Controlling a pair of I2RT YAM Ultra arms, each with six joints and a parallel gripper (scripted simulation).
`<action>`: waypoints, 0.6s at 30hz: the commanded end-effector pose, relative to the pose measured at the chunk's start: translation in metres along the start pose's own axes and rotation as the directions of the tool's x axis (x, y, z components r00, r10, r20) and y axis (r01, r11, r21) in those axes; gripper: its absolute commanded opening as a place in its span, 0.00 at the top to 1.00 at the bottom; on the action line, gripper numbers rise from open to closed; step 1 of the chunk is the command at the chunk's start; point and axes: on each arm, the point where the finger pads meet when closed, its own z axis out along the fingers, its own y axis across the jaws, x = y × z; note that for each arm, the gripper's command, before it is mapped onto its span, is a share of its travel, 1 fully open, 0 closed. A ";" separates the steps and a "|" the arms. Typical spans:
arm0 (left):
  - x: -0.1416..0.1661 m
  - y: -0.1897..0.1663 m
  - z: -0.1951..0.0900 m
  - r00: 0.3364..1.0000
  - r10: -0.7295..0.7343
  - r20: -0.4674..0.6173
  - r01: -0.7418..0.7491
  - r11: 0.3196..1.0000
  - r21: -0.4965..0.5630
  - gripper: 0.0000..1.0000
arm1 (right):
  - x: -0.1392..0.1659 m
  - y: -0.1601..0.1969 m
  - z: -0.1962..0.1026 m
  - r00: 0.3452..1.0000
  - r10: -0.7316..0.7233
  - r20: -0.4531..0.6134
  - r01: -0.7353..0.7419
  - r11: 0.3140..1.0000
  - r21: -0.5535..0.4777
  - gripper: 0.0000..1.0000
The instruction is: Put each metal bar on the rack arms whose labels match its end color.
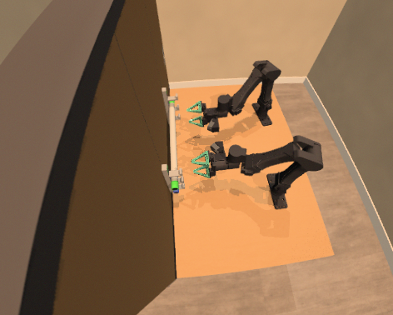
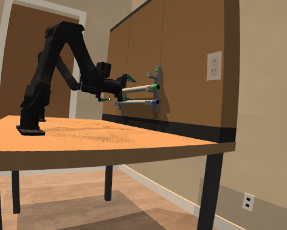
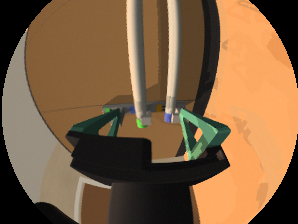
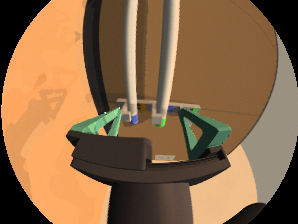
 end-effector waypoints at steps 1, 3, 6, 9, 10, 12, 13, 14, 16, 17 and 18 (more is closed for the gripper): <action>0.004 0.031 0.003 1.000 -0.029 -0.007 0.029 0.997 -0.065 0.00 | 0.002 -0.036 0.002 0.999 0.042 0.000 -0.041 0.997 0.070 0.00; 0.004 0.031 0.003 1.000 -0.029 -0.007 0.029 0.997 -0.065 0.00 | 0.002 -0.036 0.002 0.999 0.042 0.000 -0.041 0.997 0.070 0.00; 0.004 0.031 0.003 1.000 -0.029 -0.007 0.029 0.997 -0.065 0.00 | 0.002 -0.036 0.002 0.999 0.042 0.000 -0.041 0.997 0.070 0.00; 0.004 0.031 0.003 1.000 -0.029 -0.007 0.029 0.997 -0.065 0.00 | 0.002 -0.036 0.002 0.999 0.042 0.000 -0.041 0.997 0.070 0.00; 0.004 0.031 0.003 1.000 -0.029 -0.007 0.029 0.997 -0.065 0.00 | 0.002 -0.036 0.002 0.999 0.042 0.000 -0.041 0.997 0.070 0.00; 0.004 0.031 0.003 1.000 -0.029 -0.007 0.029 0.997 -0.065 0.00 | 0.002 -0.036 0.002 0.999 0.042 0.000 -0.041 0.997 0.070 0.00; 0.004 0.031 0.003 1.000 -0.029 -0.007 0.029 0.997 -0.065 0.00 | 0.002 -0.036 0.002 0.999 0.042 0.000 -0.041 0.997 0.070 0.00; 0.004 0.031 0.003 1.000 -0.029 -0.007 0.029 0.997 -0.065 0.00 | 0.002 -0.036 0.002 0.999 0.042 0.000 -0.041 0.997 0.070 0.00; 0.004 0.031 0.003 1.000 -0.029 -0.007 0.029 0.997 -0.065 0.00 | 0.002 -0.036 0.002 0.999 0.042 0.000 -0.041 0.997 0.070 0.00; 0.004 0.031 0.003 1.000 -0.029 -0.007 0.029 0.997 -0.065 0.00 | 0.002 -0.036 0.002 0.999 0.042 0.000 -0.041 0.997 0.070 0.00; 0.004 0.032 0.002 1.000 -0.029 -0.007 0.029 0.997 -0.065 0.00 | 0.002 -0.037 0.002 0.999 0.042 0.000 -0.041 0.997 0.070 0.00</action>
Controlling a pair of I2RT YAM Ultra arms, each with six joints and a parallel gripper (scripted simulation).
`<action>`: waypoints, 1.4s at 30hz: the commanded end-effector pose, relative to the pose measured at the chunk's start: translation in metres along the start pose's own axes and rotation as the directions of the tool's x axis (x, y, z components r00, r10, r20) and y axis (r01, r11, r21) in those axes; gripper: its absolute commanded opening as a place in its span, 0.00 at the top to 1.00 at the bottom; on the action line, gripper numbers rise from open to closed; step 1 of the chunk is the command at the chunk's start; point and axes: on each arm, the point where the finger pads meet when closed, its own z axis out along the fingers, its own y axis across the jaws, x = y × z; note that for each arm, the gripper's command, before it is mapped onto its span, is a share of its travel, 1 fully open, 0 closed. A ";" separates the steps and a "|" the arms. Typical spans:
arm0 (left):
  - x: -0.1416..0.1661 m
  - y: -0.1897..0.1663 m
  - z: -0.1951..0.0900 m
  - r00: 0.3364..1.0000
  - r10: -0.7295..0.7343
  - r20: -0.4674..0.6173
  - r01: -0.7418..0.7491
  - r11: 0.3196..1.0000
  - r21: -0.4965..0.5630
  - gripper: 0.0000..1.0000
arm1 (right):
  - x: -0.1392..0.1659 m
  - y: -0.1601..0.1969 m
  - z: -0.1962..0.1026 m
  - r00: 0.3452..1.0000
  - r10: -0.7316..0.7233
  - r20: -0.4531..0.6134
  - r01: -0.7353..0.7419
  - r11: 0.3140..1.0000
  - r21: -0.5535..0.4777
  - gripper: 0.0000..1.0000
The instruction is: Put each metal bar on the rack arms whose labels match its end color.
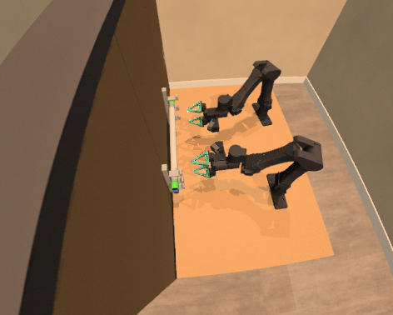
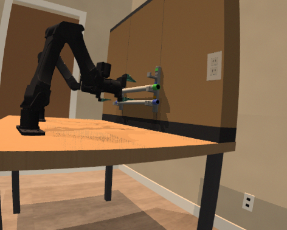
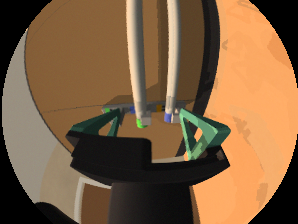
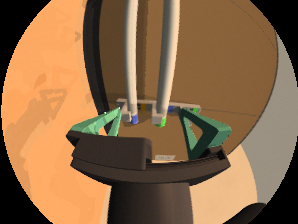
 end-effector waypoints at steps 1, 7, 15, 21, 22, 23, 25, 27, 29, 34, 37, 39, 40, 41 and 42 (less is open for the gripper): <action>0.004 0.034 0.002 1.000 -0.030 -0.007 0.029 0.997 -0.067 0.00 | 0.002 -0.039 0.002 0.999 0.042 0.000 -0.042 0.997 0.071 0.00; 0.005 0.044 0.002 1.000 -0.030 -0.007 0.029 0.997 -0.067 0.00 | 0.002 -0.049 0.001 0.999 0.042 0.000 -0.042 0.997 0.071 0.00; 0.005 0.056 0.001 1.000 -0.030 -0.007 0.029 0.997 -0.067 0.00 | 0.003 -0.061 0.000 0.999 0.042 0.000 -0.042 0.997 0.071 0.00; 0.005 0.064 0.000 1.000 -0.030 -0.007 0.029 0.997 -0.067 0.00 | 0.003 -0.069 -0.001 0.999 0.042 0.000 -0.042 0.997 0.071 0.00; 0.005 0.066 0.000 1.000 -0.030 -0.007 0.029 0.997 -0.067 0.00 | 0.003 -0.071 -0.001 0.999 0.042 0.000 -0.042 0.997 0.071 0.00; 0.005 0.067 0.000 1.000 -0.030 -0.007 0.029 0.997 -0.067 0.00 | 0.003 -0.072 -0.001 0.999 0.042 0.000 -0.042 0.997 0.071 0.00; 0.005 0.071 0.000 1.000 -0.030 -0.007 0.029 0.997 -0.067 0.00 | 0.004 -0.076 -0.001 0.999 0.042 0.000 -0.042 0.997 0.071 0.00; 0.005 0.074 0.000 1.000 -0.030 -0.007 0.029 0.997 -0.067 0.00 | 0.004 -0.079 -0.001 0.999 0.042 0.000 -0.042 0.997 0.071 0.00; 0.006 0.077 -0.001 1.000 -0.030 -0.007 0.029 0.997 -0.067 0.00 | 0.004 -0.082 -0.002 0.999 0.042 0.000 -0.042 0.997 0.071 0.00; 0.006 0.082 -0.001 1.000 -0.030 -0.007 0.029 0.997 -0.067 0.00 | 0.004 -0.087 -0.002 0.999 0.042 0.000 -0.042 0.997 0.071 0.00; 0.006 0.087 -0.001 1.000 -0.030 -0.007 0.029 0.997 -0.067 0.00 | 0.004 -0.092 -0.002 0.999 0.042 0.000 -0.042 0.997 0.071 0.00; 0.006 0.091 -0.001 1.000 -0.030 -0.007 0.029 0.997 -0.067 0.00 | 0.004 -0.096 -0.002 0.999 0.042 0.000 -0.042 0.997 0.071 0.00; 0.006 0.092 -0.002 1.000 -0.030 -0.007 0.029 0.997 -0.067 0.00 | 0.005 -0.097 -0.003 0.999 0.042 0.000 -0.042 0.997 0.071 0.00; 0.006 0.094 -0.002 1.000 -0.030 -0.007 0.029 0.997 -0.067 0.00 | 0.005 -0.099 -0.003 0.999 0.042 0.000 -0.042 0.997 0.071 0.00; 0.006 0.096 -0.002 1.000 -0.030 -0.007 0.029 0.997 -0.067 0.00 | 0.005 -0.101 -0.003 0.999 0.042 0.000 -0.042 0.997 0.071 0.00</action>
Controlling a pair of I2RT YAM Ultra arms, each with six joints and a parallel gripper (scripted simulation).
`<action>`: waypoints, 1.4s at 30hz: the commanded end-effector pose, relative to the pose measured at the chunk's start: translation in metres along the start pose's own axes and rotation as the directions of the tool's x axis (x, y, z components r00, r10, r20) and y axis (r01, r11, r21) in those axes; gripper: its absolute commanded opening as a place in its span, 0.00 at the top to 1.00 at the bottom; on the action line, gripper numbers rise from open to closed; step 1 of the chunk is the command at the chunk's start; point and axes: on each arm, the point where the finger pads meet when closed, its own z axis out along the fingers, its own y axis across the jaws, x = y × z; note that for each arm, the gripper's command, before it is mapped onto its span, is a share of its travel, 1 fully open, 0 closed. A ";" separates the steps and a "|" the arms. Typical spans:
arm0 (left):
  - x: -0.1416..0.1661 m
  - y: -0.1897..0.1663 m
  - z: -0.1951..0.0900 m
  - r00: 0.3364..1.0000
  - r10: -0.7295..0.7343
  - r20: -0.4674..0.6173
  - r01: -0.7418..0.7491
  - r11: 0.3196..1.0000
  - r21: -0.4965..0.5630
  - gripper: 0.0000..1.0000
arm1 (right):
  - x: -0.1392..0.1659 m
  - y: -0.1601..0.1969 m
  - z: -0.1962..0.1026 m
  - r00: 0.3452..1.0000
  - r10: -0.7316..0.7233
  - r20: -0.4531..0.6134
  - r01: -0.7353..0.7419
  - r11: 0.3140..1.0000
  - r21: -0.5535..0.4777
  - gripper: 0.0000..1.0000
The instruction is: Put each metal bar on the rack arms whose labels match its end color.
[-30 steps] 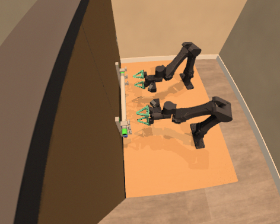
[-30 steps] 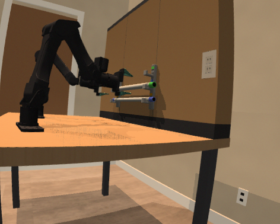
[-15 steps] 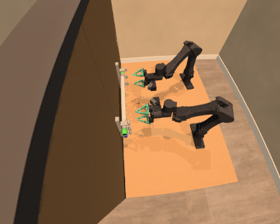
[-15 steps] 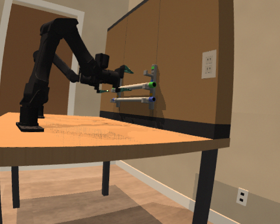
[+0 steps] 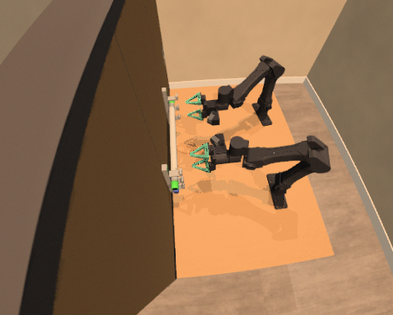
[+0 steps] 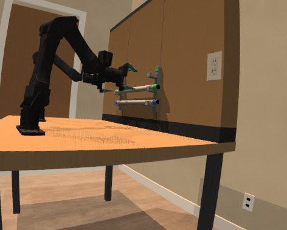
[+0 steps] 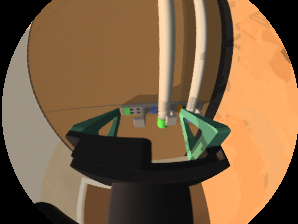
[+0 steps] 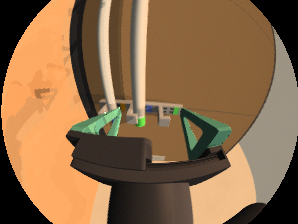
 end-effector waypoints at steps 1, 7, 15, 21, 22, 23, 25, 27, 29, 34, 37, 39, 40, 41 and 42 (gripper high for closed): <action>0.006 0.038 -0.002 1.000 -0.028 -0.007 0.027 0.998 -0.060 0.00 | 0.004 -0.044 -0.003 0.999 0.041 0.000 -0.041 0.997 0.067 0.00; 0.006 0.046 -0.002 1.000 -0.028 -0.007 0.027 0.998 -0.060 0.00 | 0.005 -0.052 -0.003 0.999 0.041 0.000 -0.041 0.997 0.067 0.00; 0.006 0.046 -0.002 1.000 -0.028 -0.007 0.027 0.998 -0.060 0.00 | 0.005 -0.052 -0.003 0.999 0.041 0.000 -0.041 0.997 0.067 0.00; 0.006 0.046 -0.002 1.000 -0.028 -0.007 0.027 0.998 -0.060 0.00 | 0.005 -0.052 -0.003 0.999 0.041 0.000 -0.041 0.997 0.067 0.00; 0.006 0.046 -0.002 1.000 -0.028 -0.007 0.027 0.998 -0.060 0.00 | 0.005 -0.052 -0.003 0.999 0.041 0.000 -0.041 0.997 0.067 0.00; 0.006 0.046 -0.002 1.000 -0.028 -0.007 0.027 0.998 -0.060 0.00 | 0.005 -0.052 -0.003 0.999 0.041 0.000 -0.041 0.997 0.067 0.00; 0.006 0.046 -0.002 1.000 -0.028 -0.007 0.027 0.998 -0.060 0.00 | 0.005 -0.052 -0.003 0.999 0.041 0.000 -0.041 0.997 0.067 0.00; 0.006 0.046 -0.002 1.000 -0.028 -0.007 0.027 0.998 -0.060 0.00 | 0.005 -0.052 -0.003 0.999 0.041 0.000 -0.041 0.997 0.067 0.00; 0.006 0.046 -0.002 1.000 -0.028 -0.007 0.027 0.998 -0.060 0.00 | 0.005 -0.052 -0.003 0.999 0.041 0.000 -0.041 0.997 0.067 0.00; 0.006 0.046 -0.002 1.000 -0.028 -0.007 0.027 0.998 -0.060 0.00 | 0.005 -0.052 -0.003 0.999 0.041 0.000 -0.041 0.997 0.067 0.00; 0.006 0.046 -0.002 1.000 -0.028 -0.007 0.027 0.998 -0.060 0.00 | 0.005 -0.052 -0.003 0.999 0.041 0.000 -0.041 0.997 0.067 0.00; 0.006 0.046 -0.002 1.000 -0.028 -0.007 0.027 0.998 -0.060 0.00 | 0.005 -0.052 -0.003 0.999 0.041 0.000 -0.041 0.997 0.067 0.00; 0.006 0.046 -0.002 1.000 -0.028 -0.007 0.027 0.998 -0.060 0.00 | 0.005 -0.052 -0.003 0.999 0.041 0.000 -0.041 0.997 0.067 0.00; 0.006 0.046 -0.002 1.000 -0.028 -0.007 0.027 0.998 -0.060 0.00 | 0.005 -0.052 -0.003 0.999 0.041 0.000 -0.041 0.997 0.067 0.00; 0.006 0.046 -0.002 1.000 -0.028 -0.007 0.027 0.998 -0.060 0.00 | 0.005 -0.052 -0.003 0.999 0.041 0.000 -0.041 0.997 0.067 0.00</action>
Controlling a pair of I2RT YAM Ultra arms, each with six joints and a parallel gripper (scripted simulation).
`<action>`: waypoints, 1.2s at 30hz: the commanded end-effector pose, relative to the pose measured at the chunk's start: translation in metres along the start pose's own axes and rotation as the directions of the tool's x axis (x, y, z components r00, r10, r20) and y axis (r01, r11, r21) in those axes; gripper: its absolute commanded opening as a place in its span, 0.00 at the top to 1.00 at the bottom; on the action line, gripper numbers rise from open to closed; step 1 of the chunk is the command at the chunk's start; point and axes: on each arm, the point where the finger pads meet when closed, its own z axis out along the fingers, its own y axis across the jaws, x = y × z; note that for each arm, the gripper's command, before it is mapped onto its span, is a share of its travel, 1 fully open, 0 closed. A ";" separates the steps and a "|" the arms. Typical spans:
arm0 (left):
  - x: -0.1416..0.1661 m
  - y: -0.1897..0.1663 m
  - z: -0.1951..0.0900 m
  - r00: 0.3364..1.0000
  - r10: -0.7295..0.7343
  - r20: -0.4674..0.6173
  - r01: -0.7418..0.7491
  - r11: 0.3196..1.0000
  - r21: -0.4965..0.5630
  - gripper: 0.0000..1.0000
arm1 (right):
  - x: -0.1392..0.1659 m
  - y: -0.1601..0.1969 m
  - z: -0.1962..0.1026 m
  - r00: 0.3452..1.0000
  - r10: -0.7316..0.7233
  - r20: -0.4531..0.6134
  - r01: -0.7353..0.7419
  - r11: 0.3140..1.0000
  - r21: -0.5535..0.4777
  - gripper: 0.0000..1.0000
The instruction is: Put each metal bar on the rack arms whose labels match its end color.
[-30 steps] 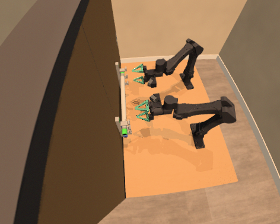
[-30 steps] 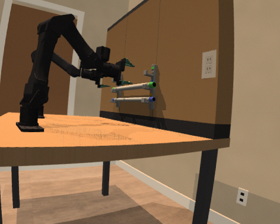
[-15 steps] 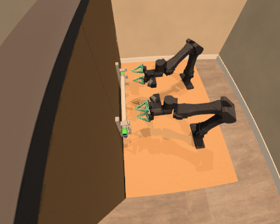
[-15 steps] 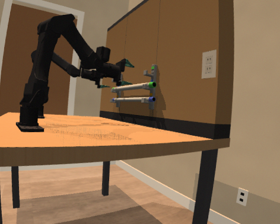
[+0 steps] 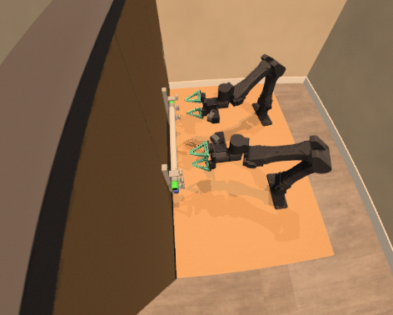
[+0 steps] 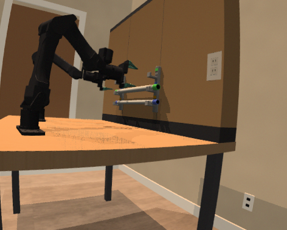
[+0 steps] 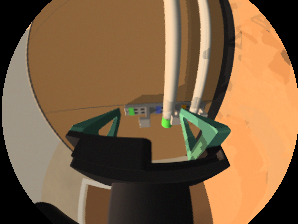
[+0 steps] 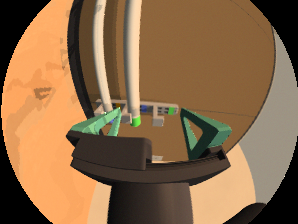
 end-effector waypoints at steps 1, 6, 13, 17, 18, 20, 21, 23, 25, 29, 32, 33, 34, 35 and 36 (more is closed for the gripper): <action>0.006 0.032 -0.003 1.000 -0.031 -0.007 0.030 0.997 -0.068 0.00 | 0.004 -0.037 -0.003 0.999 0.043 0.000 -0.043 0.996 0.072 0.01; 0.006 0.025 -0.002 1.000 -0.031 -0.007 0.030 0.997 -0.068 0.02 | 0.004 -0.029 -0.002 0.999 0.043 0.000 -0.043 0.996 0.072 0.03; 0.005 0.014 -0.001 1.000 -0.031 -0.007 0.030 0.997 -0.068 0.05 | 0.004 -0.019 -0.002 0.999 0.043 0.000 -0.043 0.996 0.072 0.06; 0.005 0.012 -0.001 1.000 -0.031 -0.007 0.030 0.997 -0.068 0.06 | 0.003 -0.017 -0.002 0.999 0.043 0.000 -0.043 0.996 0.072 0.07; 0.005 0.010 -0.001 1.000 -0.031 -0.007 0.030 0.997 -0.068 0.06 | 0.003 -0.015 -0.001 0.999 0.043 0.000 -0.043 0.996 0.072 0.07; 0.005 0.007 -0.001 1.000 -0.031 -0.007 0.030 0.997 -0.068 0.07 | 0.003 -0.012 -0.001 0.999 0.043 0.000 -0.043 0.996 0.072 0.08; 0.005 0.006 -0.001 1.000 -0.031 -0.007 0.030 0.997 -0.068 0.07 | 0.003 -0.011 -0.001 0.999 0.043 0.000 -0.043 0.996 0.072 0.08; 0.005 0.003 -0.001 1.000 -0.031 -0.007 0.030 0.997 -0.068 0.08 | 0.003 -0.008 -0.001 0.999 0.043 0.000 -0.043 0.996 0.072 0.09; 0.005 0.000 0.000 1.000 -0.031 -0.007 0.030 0.997 -0.068 0.09 | 0.003 -0.005 -0.001 0.999 0.043 0.000 -0.043 0.996 0.072 0.10; 0.005 -0.006 0.000 1.000 -0.031 -0.007 0.030 0.997 -0.068 0.11 | 0.003 0.001 0.000 0.999 0.043 0.000 -0.043 0.996 0.072 0.12; 0.005 -0.010 0.000 1.000 -0.031 -0.007 0.030 0.997 -0.068 0.12 | 0.002 0.005 0.000 0.999 0.043 0.000 -0.043 0.996 0.072 0.13; 0.005 -0.010 0.000 1.000 -0.031 -0.007 0.030 0.997 -0.068 0.12 | 0.002 0.005 0.000 0.999 0.043 0.000 -0.043 0.996 0.072 0.13; 0.005 -0.010 0.000 1.000 -0.031 -0.007 0.030 0.997 -0.068 0.12 | 0.002 0.005 0.000 0.999 0.043 0.000 -0.043 0.996 0.072 0.13; 0.005 -0.011 0.000 1.000 -0.031 -0.007 0.030 0.997 -0.068 0.12 | 0.002 0.006 0.000 0.999 0.043 0.000 -0.043 0.996 0.072 0.13; 0.005 -0.013 0.000 1.000 -0.031 -0.007 0.030 0.997 -0.068 0.13 | 0.002 0.008 0.000 0.999 0.043 0.000 -0.043 0.996 0.072 0.14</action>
